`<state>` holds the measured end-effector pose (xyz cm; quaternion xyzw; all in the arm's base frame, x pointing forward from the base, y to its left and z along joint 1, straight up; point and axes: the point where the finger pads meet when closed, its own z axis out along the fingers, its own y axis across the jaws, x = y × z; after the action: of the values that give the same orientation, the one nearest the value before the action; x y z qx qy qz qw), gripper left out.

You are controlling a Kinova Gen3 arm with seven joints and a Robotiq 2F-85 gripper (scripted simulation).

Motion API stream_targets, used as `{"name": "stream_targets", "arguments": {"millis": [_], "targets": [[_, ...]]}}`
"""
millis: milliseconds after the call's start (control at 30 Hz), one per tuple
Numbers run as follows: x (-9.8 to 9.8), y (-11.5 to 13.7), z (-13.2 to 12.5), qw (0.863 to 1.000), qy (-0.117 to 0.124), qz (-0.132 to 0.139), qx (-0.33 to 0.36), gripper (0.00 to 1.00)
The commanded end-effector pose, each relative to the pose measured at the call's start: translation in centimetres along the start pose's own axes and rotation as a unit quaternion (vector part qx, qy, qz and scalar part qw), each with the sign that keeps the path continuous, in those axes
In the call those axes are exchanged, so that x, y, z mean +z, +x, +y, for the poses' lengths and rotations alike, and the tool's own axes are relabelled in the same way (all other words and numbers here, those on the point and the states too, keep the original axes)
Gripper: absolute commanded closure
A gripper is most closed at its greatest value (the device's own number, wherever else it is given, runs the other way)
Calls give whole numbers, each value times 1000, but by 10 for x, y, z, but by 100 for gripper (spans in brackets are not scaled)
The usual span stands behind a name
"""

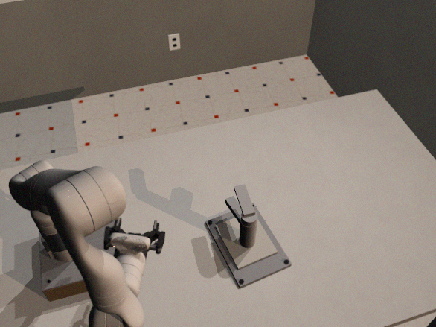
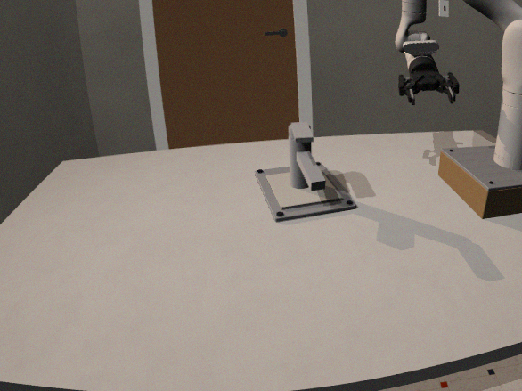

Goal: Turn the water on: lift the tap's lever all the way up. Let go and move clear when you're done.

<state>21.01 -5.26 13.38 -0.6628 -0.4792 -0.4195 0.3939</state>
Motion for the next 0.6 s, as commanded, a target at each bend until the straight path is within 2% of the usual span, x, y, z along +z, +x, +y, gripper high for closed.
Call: {"name": "stream_targets", "arguments": {"millis": [0, 367, 433, 567], "targets": [[11, 17, 29, 996, 14, -78, -28, 0], [35, 38, 85, 977, 21, -205, -55, 0], [35, 38, 85, 977, 21, -205, -55, 0], [47, 49, 112, 961, 23, -266, -69, 0]]}}
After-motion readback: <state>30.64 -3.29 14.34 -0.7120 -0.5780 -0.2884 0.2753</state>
